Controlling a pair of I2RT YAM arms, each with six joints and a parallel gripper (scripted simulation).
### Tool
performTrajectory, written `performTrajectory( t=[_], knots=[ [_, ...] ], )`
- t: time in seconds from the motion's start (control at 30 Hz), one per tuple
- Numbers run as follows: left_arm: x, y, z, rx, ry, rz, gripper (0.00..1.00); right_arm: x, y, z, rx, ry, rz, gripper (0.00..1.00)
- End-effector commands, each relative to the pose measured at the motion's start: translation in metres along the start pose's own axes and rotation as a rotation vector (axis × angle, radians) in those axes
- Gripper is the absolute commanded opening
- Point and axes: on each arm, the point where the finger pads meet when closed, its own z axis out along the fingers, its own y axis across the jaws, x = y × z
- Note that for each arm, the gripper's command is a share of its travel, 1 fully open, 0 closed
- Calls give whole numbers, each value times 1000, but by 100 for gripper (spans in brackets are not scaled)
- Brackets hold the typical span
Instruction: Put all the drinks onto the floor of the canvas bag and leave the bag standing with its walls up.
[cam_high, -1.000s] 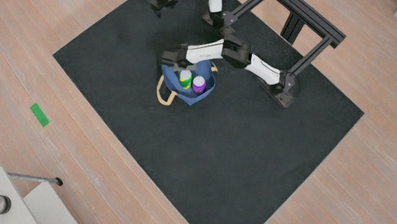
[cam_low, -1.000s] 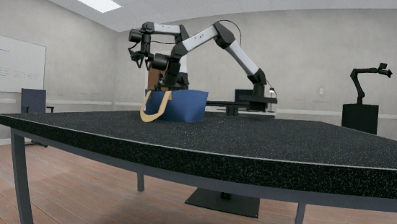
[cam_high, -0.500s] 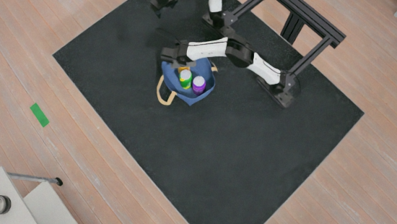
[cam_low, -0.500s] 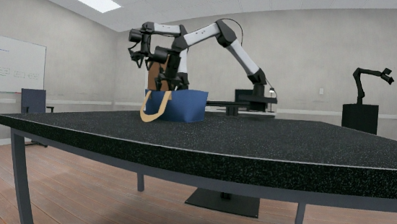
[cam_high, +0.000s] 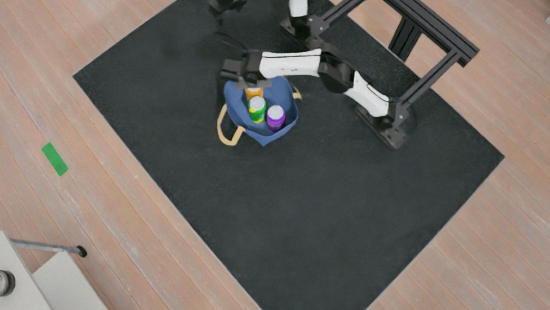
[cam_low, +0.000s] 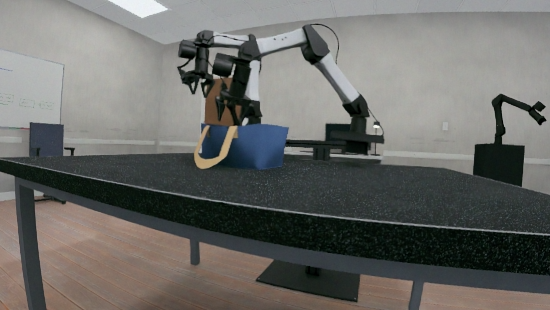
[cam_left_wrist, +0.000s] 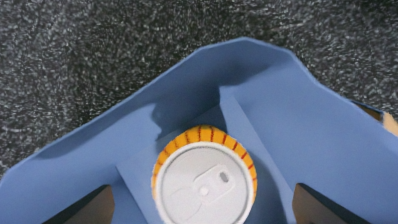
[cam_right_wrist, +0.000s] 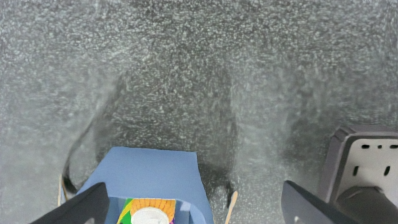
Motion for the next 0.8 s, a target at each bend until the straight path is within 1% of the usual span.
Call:
performTrajectory(
  t=[0.0, 0.13, 0.17, 0.23, 0.27, 0.33, 0.37, 0.4, 0.5, 0.6, 0.67, 0.77],
  knots=[
    [-21, 6, -42, -58, -13, 20, 86, 1, -2, -2, -9, -14, -3, 86],
    [-30, 5, -52, -56, -15, 26, 86, 1, -2, -2, -9, -14, -3, 86],
    [-27, 4, -48, -42, -8, 20, 86, 1, -2, -2, -9, -14, -3, 86],
    [-30, 5, -60, -55, -10, 20, 86, 1, -2, -2, -9, -14, -3, 86],
    [-30, 10, -57, -69, -19, 32, 86, 1, -2, -2, -9, -14, -3, 86],
    [-30, 10, -57, -69, -19, 32, 86, 1, -2, -2, -9, -14, -3, 86],
    [-26, 2, -52, -23, -5, 9, 86, 1, -2, -2, -9, -14, -3, 86],
    [-33, 1, -62, -39, -4, 19, 86, 1, -2, -2, -9, -14, -3, 86],
    [-37, 1, -67, -30, -12, 16, 86, 1, -2, -2, -9, -14, -3, 86],
    [-31, 2, -62, -6, 0, -1, 86, 1, -2, -2, -9, -14, -3, 86],
    [-29, -1, -52, 26, 12, -8, 86, 1, -2, -2, -9, -14, -3, 86],
    [-33, 1, -60, 17, 11, -2, 86, 1, -2, -2, -9, -14, -3, 86]
  ],
)
